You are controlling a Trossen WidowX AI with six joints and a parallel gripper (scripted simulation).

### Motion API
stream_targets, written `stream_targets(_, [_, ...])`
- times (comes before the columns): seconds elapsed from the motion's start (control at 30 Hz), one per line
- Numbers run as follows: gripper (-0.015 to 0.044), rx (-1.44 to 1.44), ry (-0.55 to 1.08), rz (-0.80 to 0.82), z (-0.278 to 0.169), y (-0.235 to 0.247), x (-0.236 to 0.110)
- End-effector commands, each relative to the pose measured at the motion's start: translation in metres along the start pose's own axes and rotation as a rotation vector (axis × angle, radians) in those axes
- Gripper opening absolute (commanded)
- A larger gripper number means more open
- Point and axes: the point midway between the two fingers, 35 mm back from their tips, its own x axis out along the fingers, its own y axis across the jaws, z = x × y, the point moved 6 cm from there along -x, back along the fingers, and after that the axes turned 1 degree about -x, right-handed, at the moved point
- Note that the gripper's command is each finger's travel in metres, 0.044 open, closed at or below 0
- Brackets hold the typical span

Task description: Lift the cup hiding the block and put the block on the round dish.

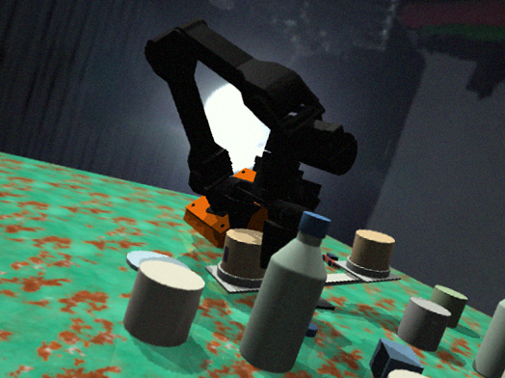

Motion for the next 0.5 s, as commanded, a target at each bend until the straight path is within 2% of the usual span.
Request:
stream_targets(0.0, [0.0440,-0.002,0.004,0.000,-0.0011,0.0008,0.0059])
stream_targets(0.23, [0.0440,-0.002,0.005,0.000,-0.0015,0.0016,0.0145])
stream_targets(0.33, [0.0361,-0.002,0.005,0.000,-0.0015,0.0016,0.0145])
stream_targets(0.47, [0.0335,-0.002,0.005,0.000,-0.0015,0.0016,0.0145])
